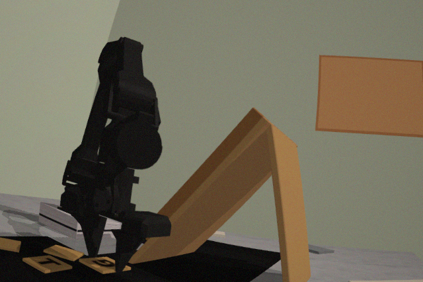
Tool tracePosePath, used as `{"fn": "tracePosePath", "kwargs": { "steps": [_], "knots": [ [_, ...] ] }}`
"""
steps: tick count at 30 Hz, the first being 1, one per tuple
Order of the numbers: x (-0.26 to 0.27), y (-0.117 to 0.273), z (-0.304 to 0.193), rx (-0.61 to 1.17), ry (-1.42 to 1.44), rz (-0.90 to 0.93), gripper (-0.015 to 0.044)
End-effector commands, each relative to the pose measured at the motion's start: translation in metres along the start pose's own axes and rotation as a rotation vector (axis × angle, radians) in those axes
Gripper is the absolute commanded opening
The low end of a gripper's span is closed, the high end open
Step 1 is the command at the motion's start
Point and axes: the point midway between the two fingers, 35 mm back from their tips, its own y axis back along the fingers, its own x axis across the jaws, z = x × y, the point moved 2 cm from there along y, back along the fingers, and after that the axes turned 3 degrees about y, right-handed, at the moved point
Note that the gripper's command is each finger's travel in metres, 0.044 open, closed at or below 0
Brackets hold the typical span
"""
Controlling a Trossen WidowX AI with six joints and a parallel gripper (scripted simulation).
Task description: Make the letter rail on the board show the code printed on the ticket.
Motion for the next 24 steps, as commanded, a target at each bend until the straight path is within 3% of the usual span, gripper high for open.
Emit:
{"fn": "tracePosePath", "kwargs": {
  "steps": [1, 16, 24],
  "knots": [
    [0.000, 0.003, 0.000, -0.005, -0.004, 0.000, 0.0000],
    [0.001, 0.009, 0.000, -0.005, 0.002, 0.003, 0.0000],
    [0.017, 0.024, 0.002, -0.099, 0.034, 0.051, 0.0000]
  ]
}}
